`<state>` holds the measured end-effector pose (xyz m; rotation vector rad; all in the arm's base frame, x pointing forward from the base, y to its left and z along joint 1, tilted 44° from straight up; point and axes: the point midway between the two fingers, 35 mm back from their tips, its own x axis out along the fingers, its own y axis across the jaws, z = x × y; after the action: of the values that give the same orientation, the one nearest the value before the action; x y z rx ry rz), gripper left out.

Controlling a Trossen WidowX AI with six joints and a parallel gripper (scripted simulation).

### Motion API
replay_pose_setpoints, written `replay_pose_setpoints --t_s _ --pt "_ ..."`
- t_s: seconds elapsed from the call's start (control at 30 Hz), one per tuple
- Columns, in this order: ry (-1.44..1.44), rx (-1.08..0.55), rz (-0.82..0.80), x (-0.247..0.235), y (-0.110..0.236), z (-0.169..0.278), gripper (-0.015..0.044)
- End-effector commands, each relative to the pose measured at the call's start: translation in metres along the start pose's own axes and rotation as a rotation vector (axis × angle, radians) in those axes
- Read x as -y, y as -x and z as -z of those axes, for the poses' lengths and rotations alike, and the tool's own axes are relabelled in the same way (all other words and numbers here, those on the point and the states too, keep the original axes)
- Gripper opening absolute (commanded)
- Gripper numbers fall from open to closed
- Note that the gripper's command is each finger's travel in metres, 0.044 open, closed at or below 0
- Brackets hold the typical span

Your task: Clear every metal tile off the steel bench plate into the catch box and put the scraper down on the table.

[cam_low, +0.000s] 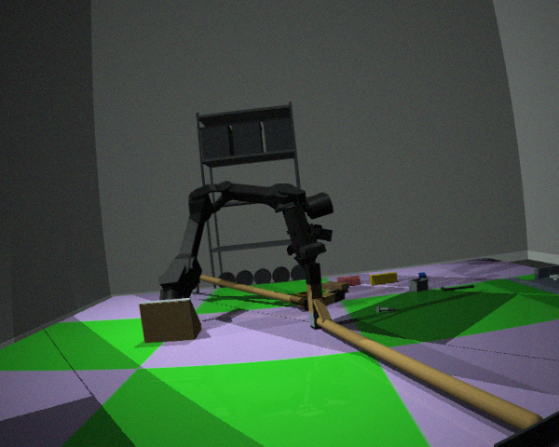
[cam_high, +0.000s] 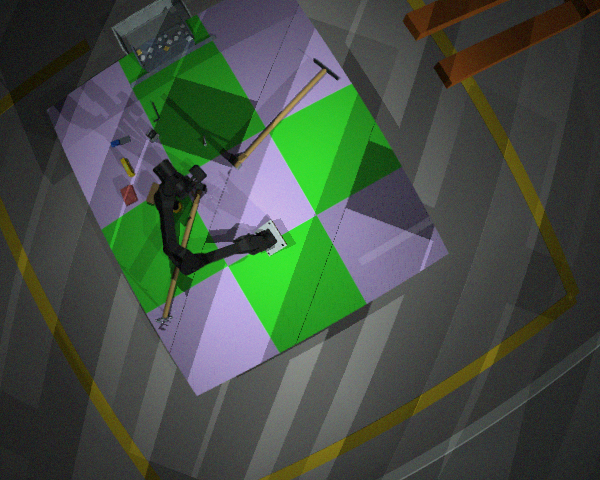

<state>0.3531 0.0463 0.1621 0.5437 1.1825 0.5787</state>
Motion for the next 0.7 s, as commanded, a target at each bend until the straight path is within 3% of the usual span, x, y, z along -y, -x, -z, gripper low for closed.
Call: replay_pose_setpoints --t_s 0.0,0.67 --pt "0.002 0.005 0.004 -0.008 0.002 -0.002 0.0" --pt "0.001 0.009 -0.002 -0.04 0.002 -0.004 0.0"
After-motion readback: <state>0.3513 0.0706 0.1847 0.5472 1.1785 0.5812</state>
